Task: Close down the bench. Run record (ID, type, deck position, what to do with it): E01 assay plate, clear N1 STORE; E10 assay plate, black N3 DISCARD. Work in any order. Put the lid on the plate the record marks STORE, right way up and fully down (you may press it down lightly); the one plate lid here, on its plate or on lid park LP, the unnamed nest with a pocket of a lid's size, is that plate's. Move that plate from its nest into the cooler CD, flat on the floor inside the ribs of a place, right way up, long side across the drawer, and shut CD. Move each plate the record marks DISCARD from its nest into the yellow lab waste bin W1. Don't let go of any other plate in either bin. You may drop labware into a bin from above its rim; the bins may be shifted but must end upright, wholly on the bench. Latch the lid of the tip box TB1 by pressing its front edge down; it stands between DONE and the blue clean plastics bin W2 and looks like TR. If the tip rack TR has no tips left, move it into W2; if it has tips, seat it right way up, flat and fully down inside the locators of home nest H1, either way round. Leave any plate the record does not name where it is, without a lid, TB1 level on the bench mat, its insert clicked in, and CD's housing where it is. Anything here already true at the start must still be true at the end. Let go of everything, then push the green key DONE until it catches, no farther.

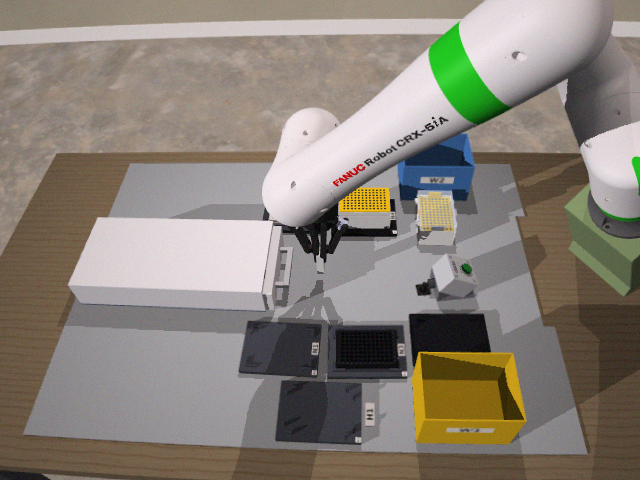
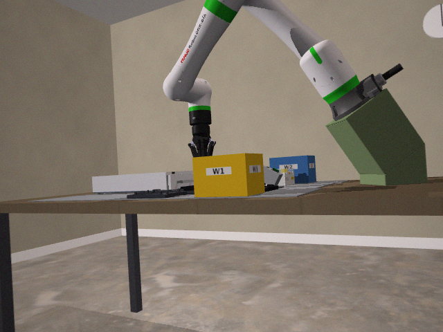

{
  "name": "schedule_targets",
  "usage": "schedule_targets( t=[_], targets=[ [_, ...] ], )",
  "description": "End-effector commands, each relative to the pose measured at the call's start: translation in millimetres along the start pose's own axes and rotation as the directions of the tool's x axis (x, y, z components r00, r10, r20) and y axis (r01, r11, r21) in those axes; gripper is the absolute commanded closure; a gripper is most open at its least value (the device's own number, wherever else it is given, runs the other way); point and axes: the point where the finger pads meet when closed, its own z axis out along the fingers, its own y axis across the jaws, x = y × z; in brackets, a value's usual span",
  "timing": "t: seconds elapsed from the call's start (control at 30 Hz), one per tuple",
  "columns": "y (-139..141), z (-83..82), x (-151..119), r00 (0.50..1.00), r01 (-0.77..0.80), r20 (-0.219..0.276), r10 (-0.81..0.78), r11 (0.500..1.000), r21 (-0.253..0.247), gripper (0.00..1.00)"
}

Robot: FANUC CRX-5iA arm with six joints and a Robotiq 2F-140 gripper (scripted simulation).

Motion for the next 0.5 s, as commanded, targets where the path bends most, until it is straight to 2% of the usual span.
schedule_targets(
  t=[0.0, 0.47],
  targets=[
    [0.2, -3.0, -0.1, 1.0, 0.0, 0.0, 0.0, 1.0, 0.0, 1.0],
    [0.2, -21.6, -0.1, 1.0, 0.0, 0.0, 0.0, 1.0, 0.0, 1.0]
  ],
)
